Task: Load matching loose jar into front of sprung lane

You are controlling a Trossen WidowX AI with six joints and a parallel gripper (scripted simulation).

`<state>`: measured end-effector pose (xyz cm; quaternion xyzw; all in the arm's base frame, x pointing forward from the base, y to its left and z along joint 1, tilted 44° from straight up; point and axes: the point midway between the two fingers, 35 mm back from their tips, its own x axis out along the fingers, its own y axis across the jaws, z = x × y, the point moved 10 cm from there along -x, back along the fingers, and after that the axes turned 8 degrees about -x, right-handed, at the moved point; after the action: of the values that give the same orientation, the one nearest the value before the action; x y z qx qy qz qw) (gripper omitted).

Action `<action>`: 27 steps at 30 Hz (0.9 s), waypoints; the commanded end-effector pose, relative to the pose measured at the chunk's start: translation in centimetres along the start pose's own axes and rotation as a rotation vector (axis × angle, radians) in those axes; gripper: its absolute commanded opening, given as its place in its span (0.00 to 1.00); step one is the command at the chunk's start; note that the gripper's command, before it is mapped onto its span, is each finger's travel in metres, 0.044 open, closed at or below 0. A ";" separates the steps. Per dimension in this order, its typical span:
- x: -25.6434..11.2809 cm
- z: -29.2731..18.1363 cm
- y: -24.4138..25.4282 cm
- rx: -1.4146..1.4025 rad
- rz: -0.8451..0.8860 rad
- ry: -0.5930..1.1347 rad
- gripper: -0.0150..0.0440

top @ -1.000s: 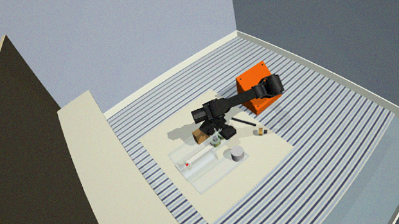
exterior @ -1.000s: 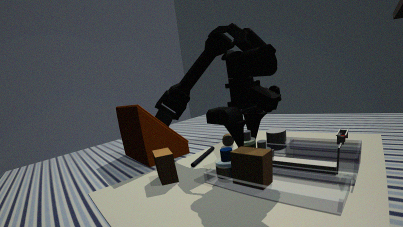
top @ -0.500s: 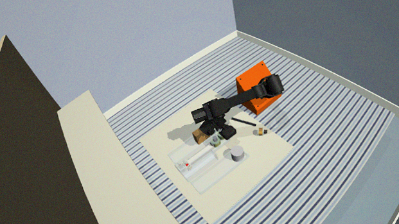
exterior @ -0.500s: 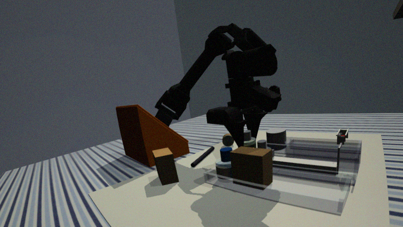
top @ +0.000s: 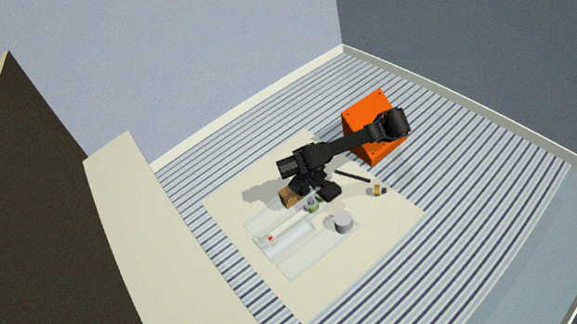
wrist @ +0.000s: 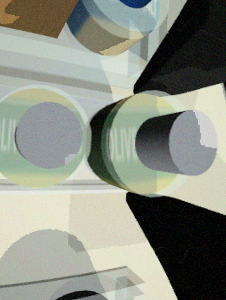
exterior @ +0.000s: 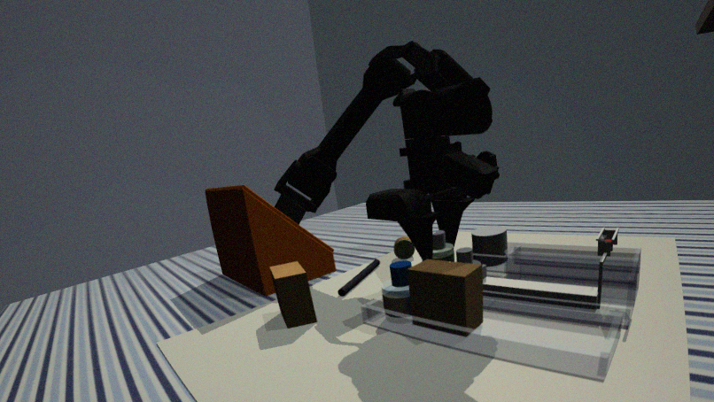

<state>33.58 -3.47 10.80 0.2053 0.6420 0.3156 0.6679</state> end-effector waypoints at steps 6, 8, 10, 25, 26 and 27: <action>-0.4 0.7 0.1 -0.015 -0.001 -0.027 0.25; -0.4 0.7 0.1 -0.015 -0.001 -0.027 0.25; -0.4 0.8 0.1 -0.015 -0.001 -0.027 0.25; -0.5 1.0 0.0 -0.015 -0.001 -0.027 0.25; -0.5 1.0 0.0 -0.015 -0.001 -0.027 0.25; -0.5 1.0 0.0 -0.015 -0.001 -0.027 0.25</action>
<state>33.90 -3.46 10.82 0.2049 0.6421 0.3157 0.6679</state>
